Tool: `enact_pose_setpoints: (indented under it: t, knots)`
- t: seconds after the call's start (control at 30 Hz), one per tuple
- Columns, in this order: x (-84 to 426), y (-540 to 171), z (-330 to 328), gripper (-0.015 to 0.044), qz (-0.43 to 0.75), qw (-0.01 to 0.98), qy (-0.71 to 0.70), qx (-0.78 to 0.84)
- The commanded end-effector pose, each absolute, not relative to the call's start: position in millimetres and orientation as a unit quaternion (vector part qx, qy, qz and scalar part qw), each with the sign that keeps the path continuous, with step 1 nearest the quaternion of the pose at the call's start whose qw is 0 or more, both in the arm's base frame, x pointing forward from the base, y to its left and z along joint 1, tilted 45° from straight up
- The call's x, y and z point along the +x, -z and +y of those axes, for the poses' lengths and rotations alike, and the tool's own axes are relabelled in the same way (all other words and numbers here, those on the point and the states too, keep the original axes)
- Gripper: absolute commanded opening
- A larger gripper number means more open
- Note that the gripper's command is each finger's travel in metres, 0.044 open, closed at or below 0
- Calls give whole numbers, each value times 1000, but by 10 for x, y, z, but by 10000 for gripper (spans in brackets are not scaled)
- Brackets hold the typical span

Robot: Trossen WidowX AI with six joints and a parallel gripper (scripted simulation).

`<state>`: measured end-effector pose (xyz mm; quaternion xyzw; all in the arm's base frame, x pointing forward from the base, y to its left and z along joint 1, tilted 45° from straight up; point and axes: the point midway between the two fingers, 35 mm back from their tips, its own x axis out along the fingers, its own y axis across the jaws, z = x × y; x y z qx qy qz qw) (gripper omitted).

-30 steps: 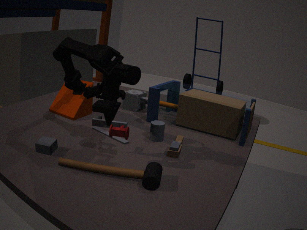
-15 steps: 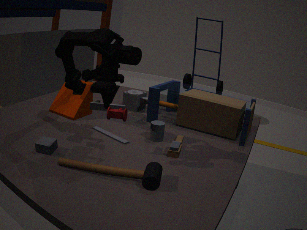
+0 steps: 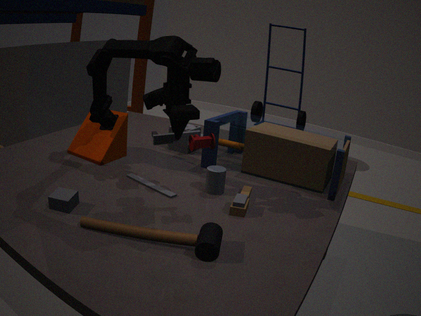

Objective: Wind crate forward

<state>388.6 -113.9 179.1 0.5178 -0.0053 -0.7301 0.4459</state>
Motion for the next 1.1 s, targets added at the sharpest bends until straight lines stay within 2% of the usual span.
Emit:
enact_pose_setpoints:
  t: [0.0, 0.53, 1.07]
  knots:
    - [3960, -1495, -790, 0, 89, 495, 724, 472]
    - [3879, -560, 410, 0, 380, 630, 626, 259]
    - [3256, 224, 1368, 0, 586, 668, 459, 14]
